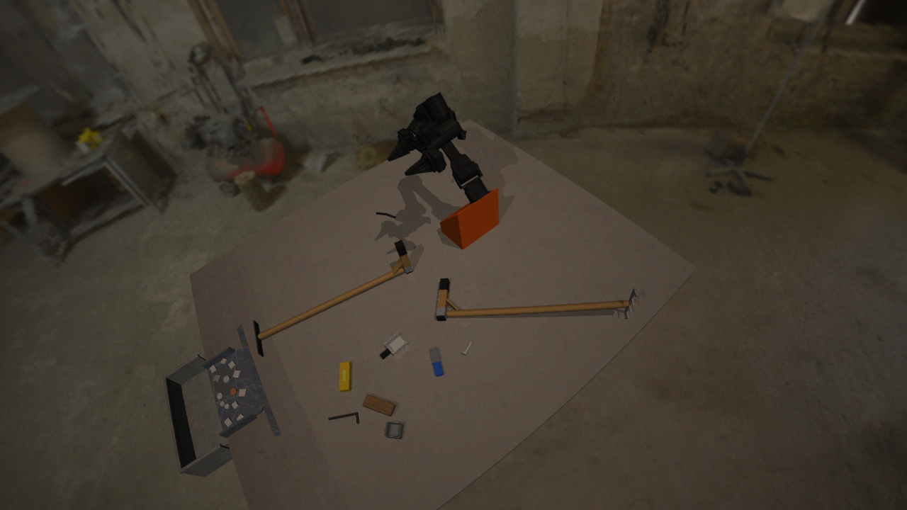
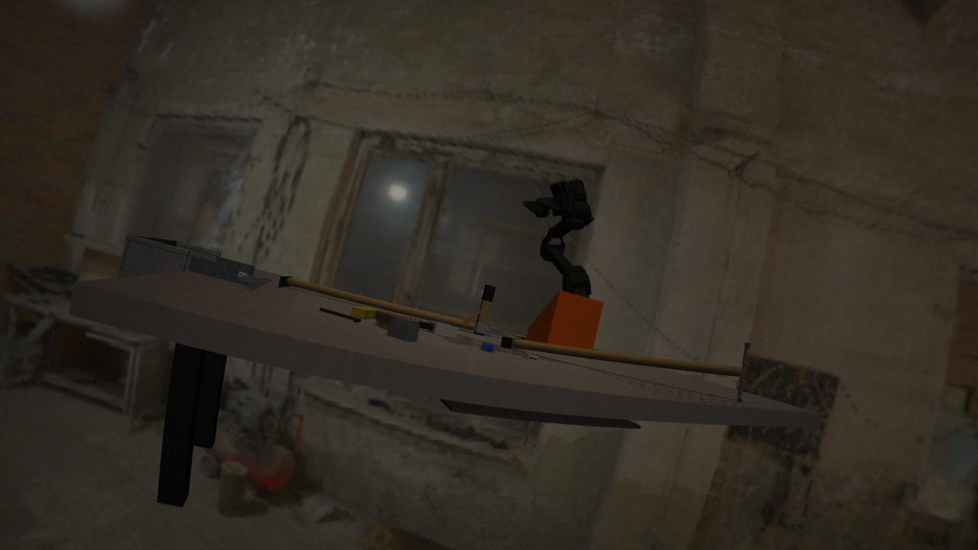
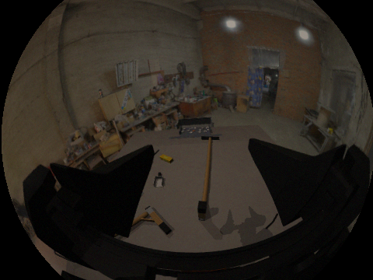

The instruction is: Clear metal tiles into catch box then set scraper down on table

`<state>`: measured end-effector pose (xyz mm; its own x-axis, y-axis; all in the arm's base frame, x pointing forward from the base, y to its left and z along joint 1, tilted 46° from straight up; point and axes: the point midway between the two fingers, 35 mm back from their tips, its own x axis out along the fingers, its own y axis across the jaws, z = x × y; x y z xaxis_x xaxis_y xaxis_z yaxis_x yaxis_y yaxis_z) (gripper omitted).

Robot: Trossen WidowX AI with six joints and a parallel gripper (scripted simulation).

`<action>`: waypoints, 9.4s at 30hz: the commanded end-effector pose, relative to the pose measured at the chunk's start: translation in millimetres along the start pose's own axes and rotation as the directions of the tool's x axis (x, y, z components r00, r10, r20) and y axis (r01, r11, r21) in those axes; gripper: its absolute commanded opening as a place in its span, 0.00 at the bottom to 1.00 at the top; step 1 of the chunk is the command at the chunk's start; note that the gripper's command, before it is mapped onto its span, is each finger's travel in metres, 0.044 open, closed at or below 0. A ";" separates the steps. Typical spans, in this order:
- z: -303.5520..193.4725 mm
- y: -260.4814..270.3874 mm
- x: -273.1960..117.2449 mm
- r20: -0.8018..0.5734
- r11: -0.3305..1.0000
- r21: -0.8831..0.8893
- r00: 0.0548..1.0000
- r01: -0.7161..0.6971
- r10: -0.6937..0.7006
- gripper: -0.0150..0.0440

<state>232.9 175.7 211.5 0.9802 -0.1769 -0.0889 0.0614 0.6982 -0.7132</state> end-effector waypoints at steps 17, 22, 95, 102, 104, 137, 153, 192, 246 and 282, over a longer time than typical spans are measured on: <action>17.2 4.4 41.2 -0.100 1.000 0.020 0.995 0.015 -0.013 1.00; 20.4 5.6 55.7 -0.134 0.999 0.029 0.991 0.020 -0.016 1.00; -99.2 -24.9 286.3 -0.743 0.988 0.022 0.664 0.154 -0.086 1.00; -125.8 -32.9 302.3 -0.794 0.984 0.028 0.602 0.173 -0.084 1.00; -133.9 -35.3 306.4 -0.808 0.983 0.029 0.583 0.179 -0.082 1.00; -194.1 -47.9 314.5 -0.895 0.972 0.037 0.440 0.231 -0.070 1.00; -177.9 -35.0 283.6 -0.870 0.975 0.030 0.486 0.222 -0.084 1.00; -163.8 -9.6 194.6 -0.795 0.979 0.020 0.597 0.204 -0.109 1.00; -205.2 2.8 81.9 -0.674 0.982 0.026 0.729 0.185 -0.120 1.00; -257.2 2.5 111.5 -0.683 0.983 0.034 0.722 0.182 -0.110 1.00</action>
<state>291.0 -16.4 25.8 0.5767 -0.6785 -0.4549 0.2532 0.6780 -0.6901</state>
